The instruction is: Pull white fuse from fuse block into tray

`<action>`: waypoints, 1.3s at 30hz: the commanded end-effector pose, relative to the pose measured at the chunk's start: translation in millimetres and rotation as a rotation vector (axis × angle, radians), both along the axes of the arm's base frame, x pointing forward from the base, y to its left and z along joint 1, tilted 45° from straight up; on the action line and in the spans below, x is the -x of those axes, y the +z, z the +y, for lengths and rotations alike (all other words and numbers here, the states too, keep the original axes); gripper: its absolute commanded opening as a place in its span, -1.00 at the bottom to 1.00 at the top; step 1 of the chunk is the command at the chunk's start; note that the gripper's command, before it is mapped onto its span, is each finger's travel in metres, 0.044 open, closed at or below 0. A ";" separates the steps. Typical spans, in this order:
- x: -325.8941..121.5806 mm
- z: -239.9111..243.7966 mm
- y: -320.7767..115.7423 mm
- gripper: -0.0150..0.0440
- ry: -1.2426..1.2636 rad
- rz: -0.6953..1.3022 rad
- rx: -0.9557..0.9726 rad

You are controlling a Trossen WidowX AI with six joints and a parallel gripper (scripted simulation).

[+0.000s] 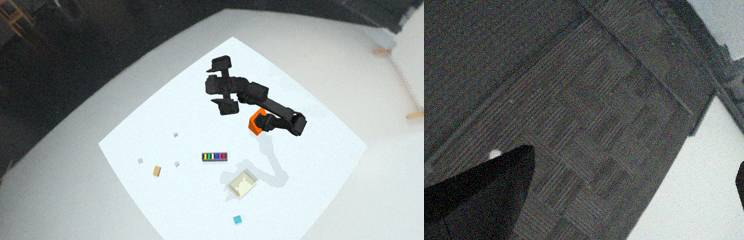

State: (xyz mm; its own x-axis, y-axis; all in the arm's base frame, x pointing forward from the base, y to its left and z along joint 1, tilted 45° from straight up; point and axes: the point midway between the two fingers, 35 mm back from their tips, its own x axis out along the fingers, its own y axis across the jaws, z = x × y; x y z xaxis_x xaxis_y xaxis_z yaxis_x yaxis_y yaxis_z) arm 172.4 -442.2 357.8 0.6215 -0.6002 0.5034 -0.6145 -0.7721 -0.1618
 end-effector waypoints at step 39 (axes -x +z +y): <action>-147.7 317.7 -374.6 -0.24 -0.468 0.402 -2.881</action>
